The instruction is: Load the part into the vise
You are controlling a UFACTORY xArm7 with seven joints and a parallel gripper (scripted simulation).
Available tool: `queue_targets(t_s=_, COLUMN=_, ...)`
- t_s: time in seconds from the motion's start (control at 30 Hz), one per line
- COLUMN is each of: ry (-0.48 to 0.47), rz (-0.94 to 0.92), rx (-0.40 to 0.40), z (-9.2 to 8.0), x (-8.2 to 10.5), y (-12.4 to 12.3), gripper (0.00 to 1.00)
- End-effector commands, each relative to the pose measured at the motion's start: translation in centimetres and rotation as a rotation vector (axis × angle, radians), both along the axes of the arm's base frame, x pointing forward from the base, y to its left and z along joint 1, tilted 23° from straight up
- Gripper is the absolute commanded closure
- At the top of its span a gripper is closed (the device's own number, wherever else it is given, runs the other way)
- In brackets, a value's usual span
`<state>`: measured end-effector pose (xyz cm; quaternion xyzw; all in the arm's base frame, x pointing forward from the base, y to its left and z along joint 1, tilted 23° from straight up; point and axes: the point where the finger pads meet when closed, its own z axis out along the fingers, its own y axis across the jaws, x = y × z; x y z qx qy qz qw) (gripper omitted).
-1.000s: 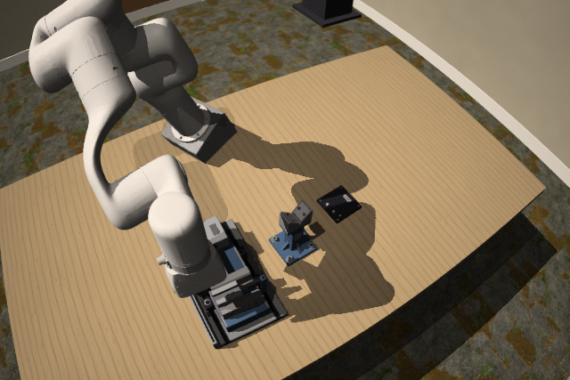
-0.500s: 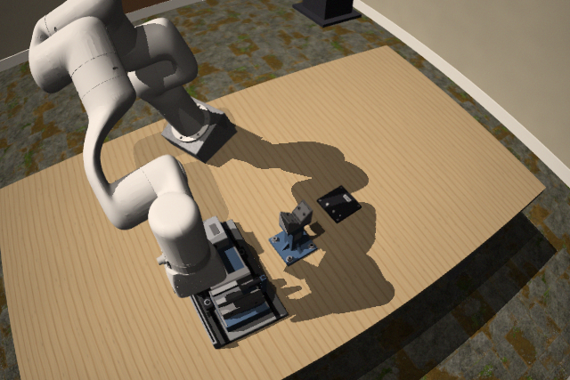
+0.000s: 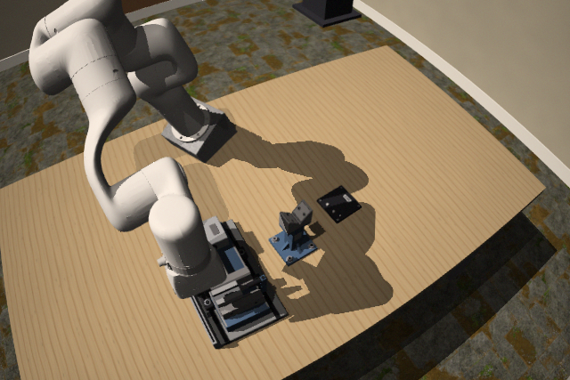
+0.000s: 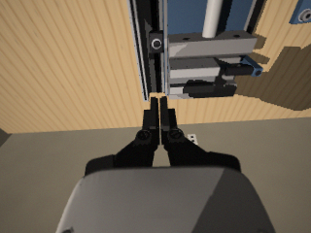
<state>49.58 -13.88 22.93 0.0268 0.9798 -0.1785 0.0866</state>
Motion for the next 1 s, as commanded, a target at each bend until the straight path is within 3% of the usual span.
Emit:
queue_targets(t_s=0.0, ry=-0.004, rz=0.002, rx=-0.001, z=-0.2, x=0.2, y=-0.1, gripper=1.00)
queue_targets(t_s=0.97, ry=-0.004, rz=0.002, rx=-0.001, z=-3.4, x=0.7, y=-1.4, gripper=1.00)
